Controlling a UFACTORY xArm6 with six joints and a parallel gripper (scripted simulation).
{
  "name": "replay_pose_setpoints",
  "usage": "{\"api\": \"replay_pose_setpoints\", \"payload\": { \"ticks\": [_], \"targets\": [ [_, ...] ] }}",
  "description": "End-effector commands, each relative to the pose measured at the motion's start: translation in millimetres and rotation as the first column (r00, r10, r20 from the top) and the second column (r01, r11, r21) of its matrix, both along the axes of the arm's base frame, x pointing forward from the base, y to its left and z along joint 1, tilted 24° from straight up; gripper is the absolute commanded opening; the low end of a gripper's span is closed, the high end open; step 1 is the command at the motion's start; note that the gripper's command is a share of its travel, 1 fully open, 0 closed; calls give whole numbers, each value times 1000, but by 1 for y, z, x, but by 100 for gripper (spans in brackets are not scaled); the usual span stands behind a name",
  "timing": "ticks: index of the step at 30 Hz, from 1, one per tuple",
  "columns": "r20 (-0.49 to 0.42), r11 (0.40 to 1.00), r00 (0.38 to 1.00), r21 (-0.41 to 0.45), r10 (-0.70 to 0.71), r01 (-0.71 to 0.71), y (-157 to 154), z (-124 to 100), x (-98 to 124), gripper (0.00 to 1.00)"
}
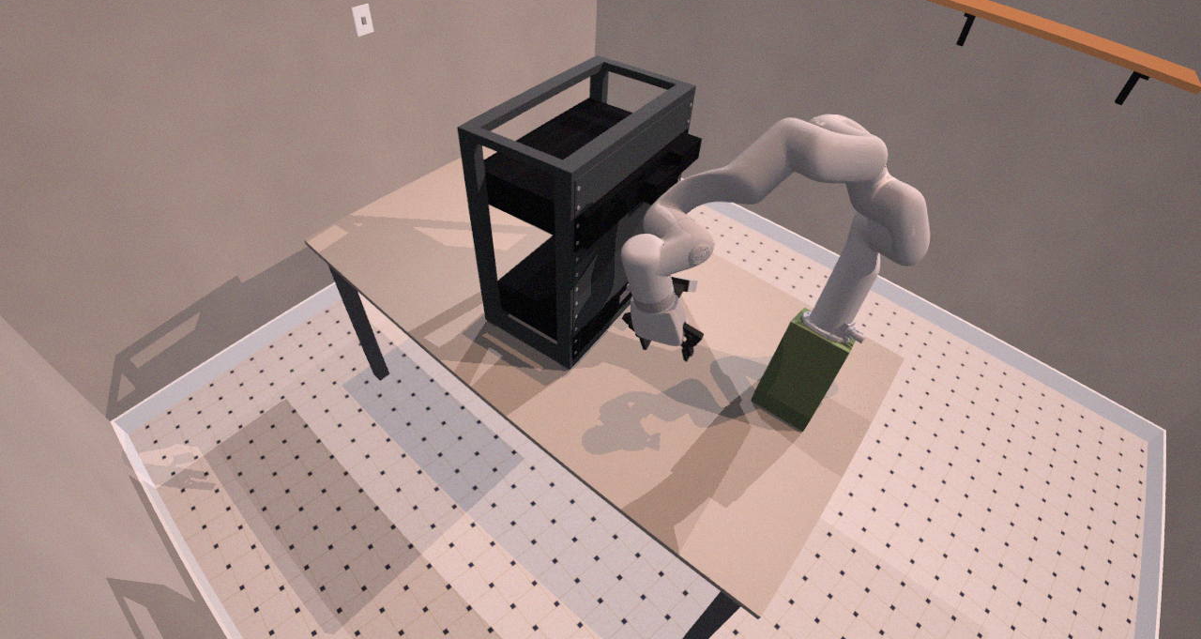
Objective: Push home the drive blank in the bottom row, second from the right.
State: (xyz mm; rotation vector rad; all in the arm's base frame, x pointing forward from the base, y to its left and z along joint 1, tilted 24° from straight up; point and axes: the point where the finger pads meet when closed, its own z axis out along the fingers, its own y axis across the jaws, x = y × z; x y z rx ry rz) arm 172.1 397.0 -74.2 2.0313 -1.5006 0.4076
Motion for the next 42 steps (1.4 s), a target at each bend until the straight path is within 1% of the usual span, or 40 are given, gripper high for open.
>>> {"api": "replay_pose_setpoints", "payload": {
  "ticks": [1,17,22,32,34,38,42],
  "targets": [
    [2,1000,1000,5,1,-1,2,1,0,100],
    [-5,1000,1000,-16,23,-23,-1,4,2,100],
    [-13,998,999,-42,50,-50,-5,8,3,100],
    [-50,979,988,-136,147,-152,-18,23,11,100],
    [-50,979,988,-136,147,-152,-18,23,11,100],
    [-78,958,976,-191,203,-214,-25,32,15,100],
    [-123,915,952,-264,282,-305,-34,45,21,100]
  ]
}}
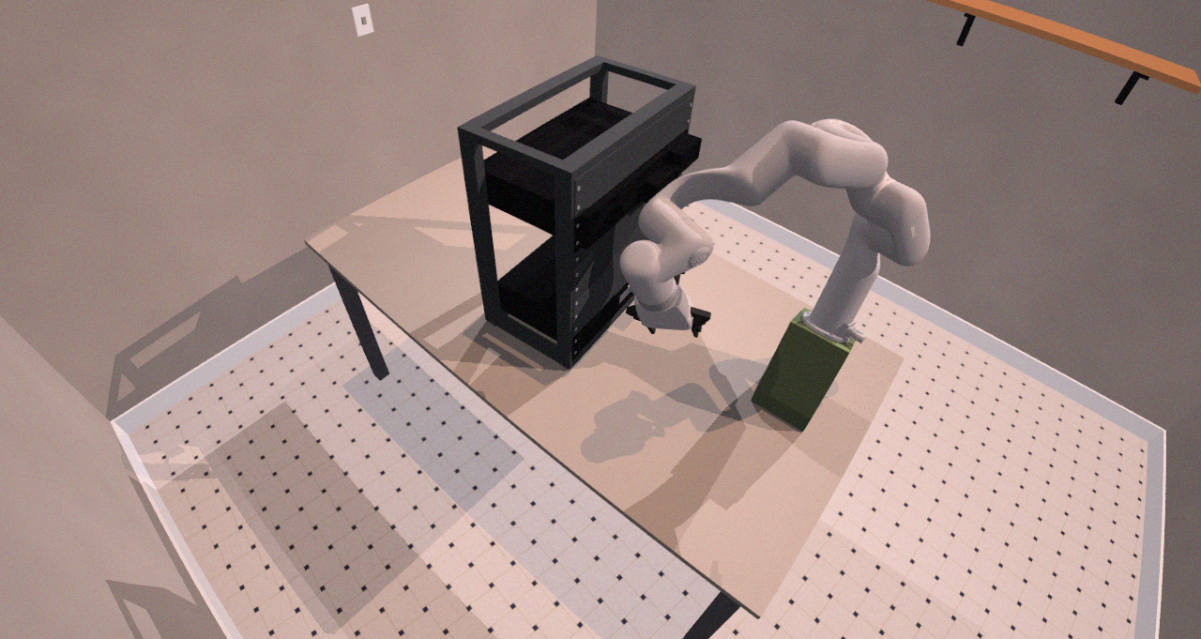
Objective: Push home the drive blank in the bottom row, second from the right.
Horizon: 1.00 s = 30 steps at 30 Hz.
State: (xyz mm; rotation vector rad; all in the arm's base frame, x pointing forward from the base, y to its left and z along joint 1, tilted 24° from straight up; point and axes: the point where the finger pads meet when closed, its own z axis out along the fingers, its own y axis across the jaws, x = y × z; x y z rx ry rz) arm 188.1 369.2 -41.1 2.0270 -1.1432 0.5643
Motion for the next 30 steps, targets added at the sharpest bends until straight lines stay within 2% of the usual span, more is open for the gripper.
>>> {"api": "replay_pose_setpoints", "payload": {
  "ticks": [1,5,7,9,11,12,14,21,24,26,28,29,30],
  "targets": [
    [-34,990,994,-94,102,-105,-10,15,7,100],
    [-57,976,986,-145,156,-163,-16,23,11,100],
    [-84,955,974,-196,212,-224,-23,31,15,100],
    [-84,955,974,-196,212,-224,-23,31,15,100],
    [-116,925,957,-248,267,-288,-30,39,20,100],
    [-116,925,957,-248,267,-288,-30,39,20,100],
    [-153,885,934,-300,324,-356,-37,49,24,100],
    [-220,804,887,-375,406,-461,-50,64,32,100],
    [-269,738,849,-420,455,-528,-59,74,37,100],
    [-269,738,849,-420,455,-528,-59,74,37,100],
    [-319,667,808,-457,495,-589,-67,84,42,100],
    [-319,667,808,-457,495,-589,-67,84,42,100],
    [-341,633,789,-471,512,-614,-71,88,44,100]
  ]
}}
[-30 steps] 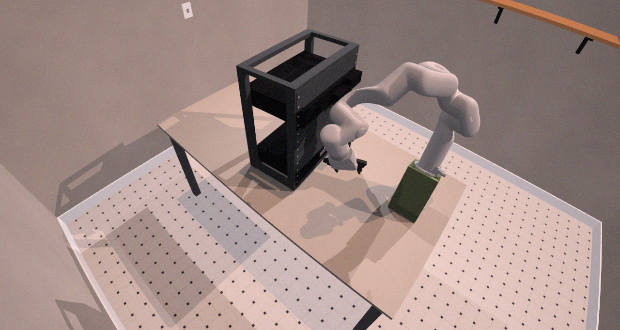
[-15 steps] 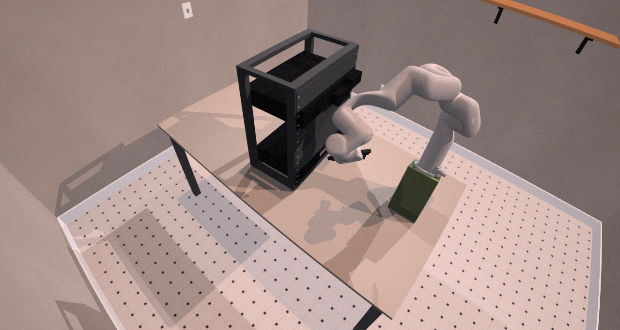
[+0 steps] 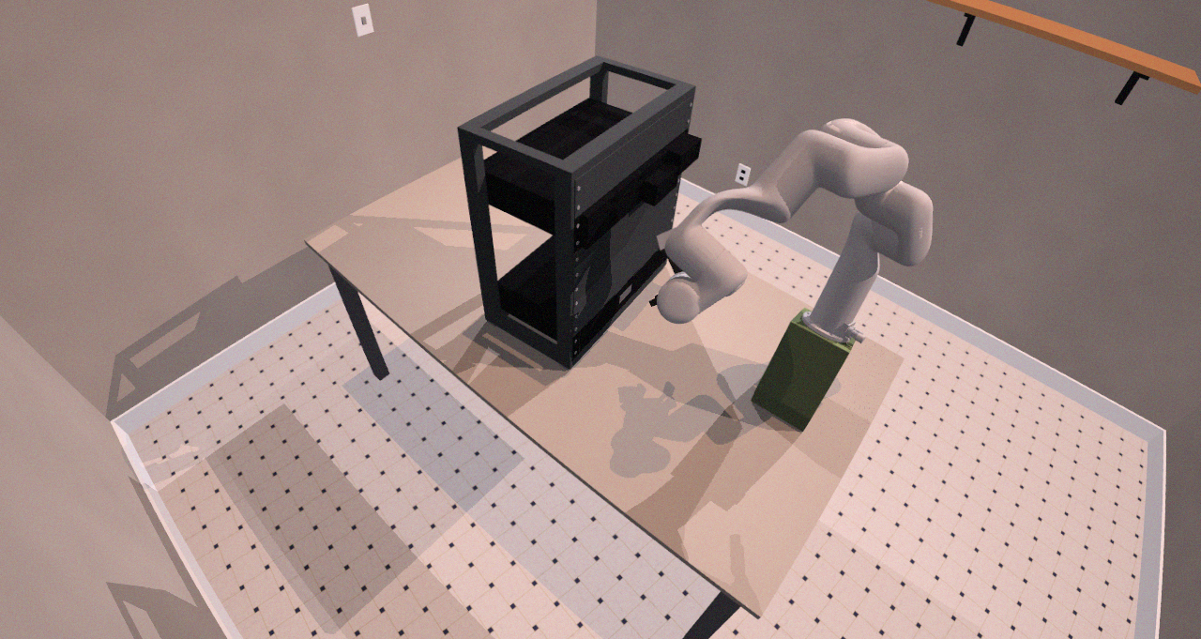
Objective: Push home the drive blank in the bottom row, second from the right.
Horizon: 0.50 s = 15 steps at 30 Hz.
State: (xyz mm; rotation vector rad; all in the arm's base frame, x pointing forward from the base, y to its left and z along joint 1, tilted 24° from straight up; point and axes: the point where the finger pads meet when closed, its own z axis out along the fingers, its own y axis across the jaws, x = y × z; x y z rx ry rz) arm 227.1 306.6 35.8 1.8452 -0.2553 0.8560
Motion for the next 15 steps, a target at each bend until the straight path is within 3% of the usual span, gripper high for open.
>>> {"api": "replay_pose_setpoints", "payload": {
  "ticks": [1,9,13,15],
  "targets": [
    [-39,989,993,-92,114,-117,-12,16,7,100],
    [-109,934,960,-225,257,-276,-31,37,18,100],
    [-125,919,951,-249,283,-306,-34,41,20,100],
    [-158,884,930,-294,331,-364,-41,49,24,100]
  ]
}}
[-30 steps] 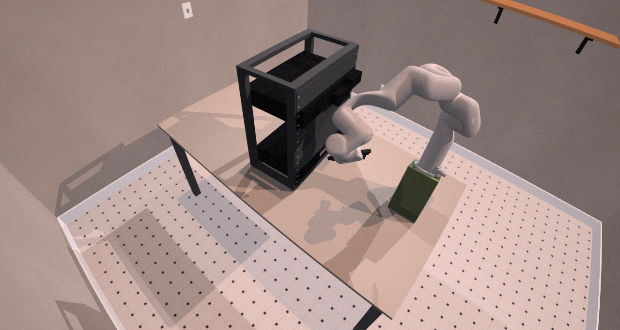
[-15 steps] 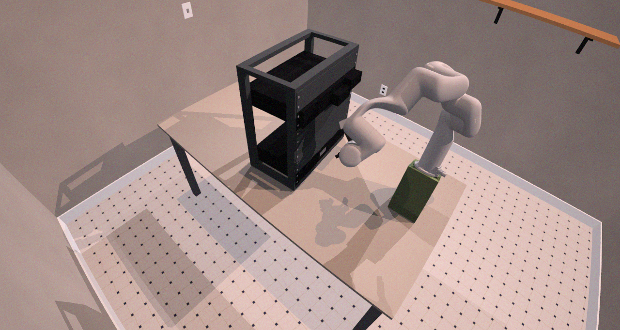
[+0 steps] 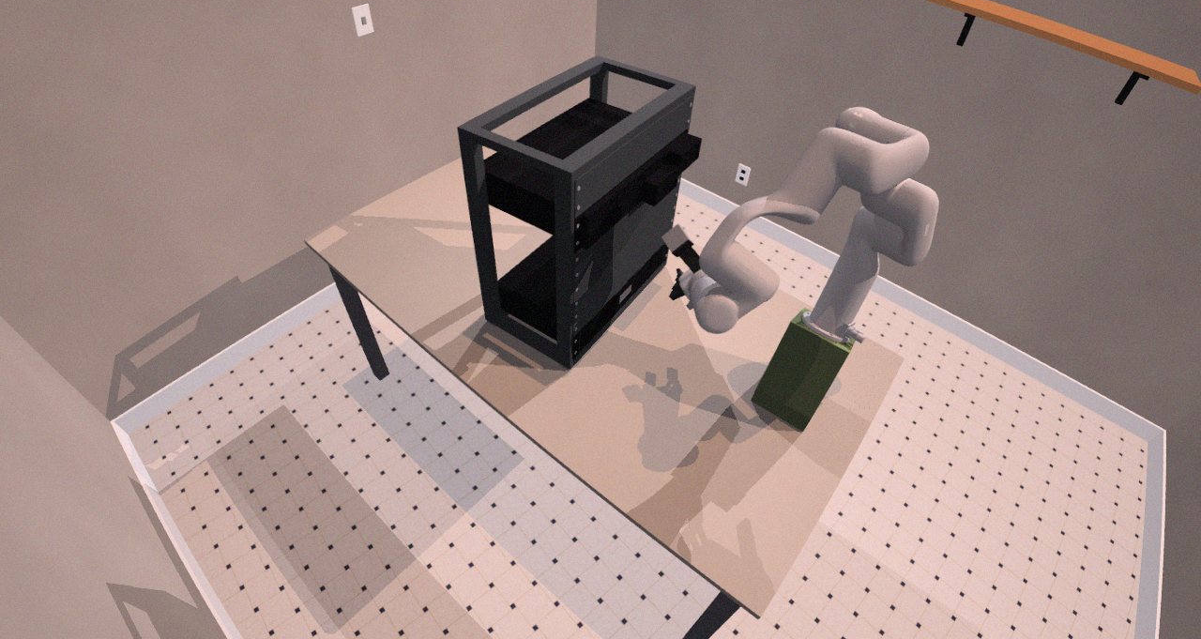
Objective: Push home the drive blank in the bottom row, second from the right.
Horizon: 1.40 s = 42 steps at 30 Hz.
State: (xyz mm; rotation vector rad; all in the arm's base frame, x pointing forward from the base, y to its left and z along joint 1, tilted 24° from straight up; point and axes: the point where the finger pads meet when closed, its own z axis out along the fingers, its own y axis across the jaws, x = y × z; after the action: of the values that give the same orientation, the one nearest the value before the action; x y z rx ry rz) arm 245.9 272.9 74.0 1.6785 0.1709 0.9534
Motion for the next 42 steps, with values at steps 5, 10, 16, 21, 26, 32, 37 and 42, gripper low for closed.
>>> {"api": "replay_pose_setpoints", "payload": {
  "ticks": [5,10,16,21,26,32,37,42],
  "targets": [
    [-61,977,985,-133,162,-168,-18,22,11,100],
    [-111,934,959,-222,260,-279,-32,39,19,100],
    [-156,887,931,-286,329,-361,-42,51,25,100],
    [-222,808,885,-361,410,-465,-55,66,33,100],
    [-291,715,830,-422,475,-557,-68,81,40,100],
    [-341,643,788,-455,512,-615,-76,91,45,100],
    [-411,536,725,-490,552,-687,-87,104,52,100],
    [-463,446,675,-514,574,-732,-96,113,56,100]
  ]
}}
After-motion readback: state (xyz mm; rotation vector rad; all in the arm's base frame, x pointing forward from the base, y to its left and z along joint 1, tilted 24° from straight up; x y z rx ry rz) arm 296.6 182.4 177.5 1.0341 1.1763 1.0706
